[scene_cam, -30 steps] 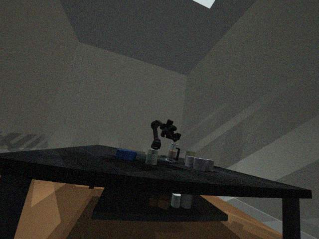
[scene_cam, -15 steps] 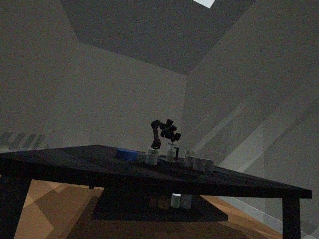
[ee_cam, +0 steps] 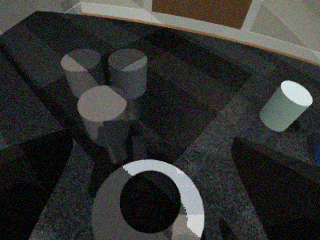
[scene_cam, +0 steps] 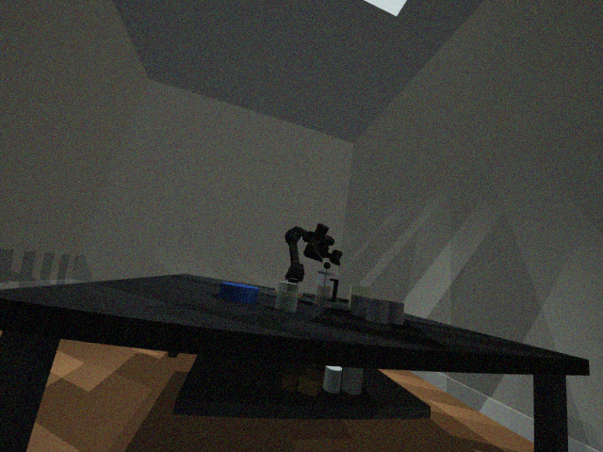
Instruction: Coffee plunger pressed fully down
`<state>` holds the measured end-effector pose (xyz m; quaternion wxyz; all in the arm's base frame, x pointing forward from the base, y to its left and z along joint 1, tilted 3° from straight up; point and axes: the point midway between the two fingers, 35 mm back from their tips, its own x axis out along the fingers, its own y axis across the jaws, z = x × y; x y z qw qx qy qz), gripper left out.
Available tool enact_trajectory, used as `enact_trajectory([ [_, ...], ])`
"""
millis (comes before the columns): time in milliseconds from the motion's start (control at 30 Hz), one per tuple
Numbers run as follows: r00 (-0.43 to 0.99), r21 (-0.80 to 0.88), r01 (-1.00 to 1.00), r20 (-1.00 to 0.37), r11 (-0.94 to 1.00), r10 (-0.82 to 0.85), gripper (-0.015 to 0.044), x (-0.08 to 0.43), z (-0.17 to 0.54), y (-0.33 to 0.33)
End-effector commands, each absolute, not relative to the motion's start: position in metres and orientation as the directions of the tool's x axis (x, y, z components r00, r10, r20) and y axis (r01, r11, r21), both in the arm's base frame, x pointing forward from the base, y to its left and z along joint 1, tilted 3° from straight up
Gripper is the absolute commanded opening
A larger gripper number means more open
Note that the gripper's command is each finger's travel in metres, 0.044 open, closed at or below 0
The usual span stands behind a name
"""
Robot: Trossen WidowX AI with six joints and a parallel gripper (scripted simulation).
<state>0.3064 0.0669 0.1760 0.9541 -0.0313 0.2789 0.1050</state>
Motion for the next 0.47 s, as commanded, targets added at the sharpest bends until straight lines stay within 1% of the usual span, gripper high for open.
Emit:
enact_trajectory([
  [0, 0.835, 0.002, -0.216, -0.518, 0.976, 0.186, 0.0440, 0.300, 0.215, 0.066],
  [100, 0.832, 0.002, -0.217, -0.523, 0.976, 0.186, 0.0440, 0.287, 0.244, 0.063],
  [433, 0.832, 0.002, -0.217, -0.524, 0.976, 0.186, 0.0440, 0.287, 0.241, 0.063],
])
